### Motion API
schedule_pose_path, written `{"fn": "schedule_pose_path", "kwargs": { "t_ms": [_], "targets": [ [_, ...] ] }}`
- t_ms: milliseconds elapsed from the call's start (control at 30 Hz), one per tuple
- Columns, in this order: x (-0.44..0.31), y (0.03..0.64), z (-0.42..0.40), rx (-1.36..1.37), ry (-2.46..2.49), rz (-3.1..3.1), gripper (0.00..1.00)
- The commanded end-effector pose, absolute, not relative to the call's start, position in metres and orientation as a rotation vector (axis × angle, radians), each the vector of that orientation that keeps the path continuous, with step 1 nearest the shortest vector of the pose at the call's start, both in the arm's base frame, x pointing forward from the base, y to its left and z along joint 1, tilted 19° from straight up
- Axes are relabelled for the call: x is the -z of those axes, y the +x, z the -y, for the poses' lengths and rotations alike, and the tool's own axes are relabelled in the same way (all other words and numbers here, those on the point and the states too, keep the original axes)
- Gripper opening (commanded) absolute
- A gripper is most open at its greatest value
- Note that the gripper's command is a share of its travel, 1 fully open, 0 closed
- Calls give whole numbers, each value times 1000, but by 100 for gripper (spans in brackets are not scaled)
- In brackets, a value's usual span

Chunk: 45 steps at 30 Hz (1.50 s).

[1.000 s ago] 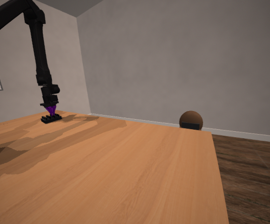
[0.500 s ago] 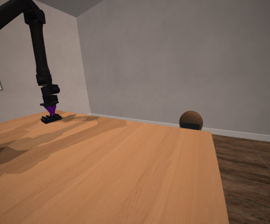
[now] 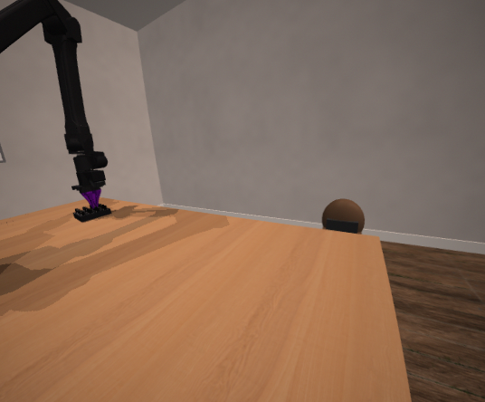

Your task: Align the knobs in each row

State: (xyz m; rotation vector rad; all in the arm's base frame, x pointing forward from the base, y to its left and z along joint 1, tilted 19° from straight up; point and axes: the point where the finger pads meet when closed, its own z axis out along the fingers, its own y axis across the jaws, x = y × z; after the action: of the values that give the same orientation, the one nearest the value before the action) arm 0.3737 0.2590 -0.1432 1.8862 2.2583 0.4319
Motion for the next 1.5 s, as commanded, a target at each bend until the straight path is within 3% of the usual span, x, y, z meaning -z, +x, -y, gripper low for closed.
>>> {"fn": "schedule_pose_path", "kwargs": {
  "t_ms": [0,1467],
  "targets": [
    [149,374,-256,-410,1826,-2302,8],
    [146,379,-260,-274,692,-2759,8]
  ]
}}
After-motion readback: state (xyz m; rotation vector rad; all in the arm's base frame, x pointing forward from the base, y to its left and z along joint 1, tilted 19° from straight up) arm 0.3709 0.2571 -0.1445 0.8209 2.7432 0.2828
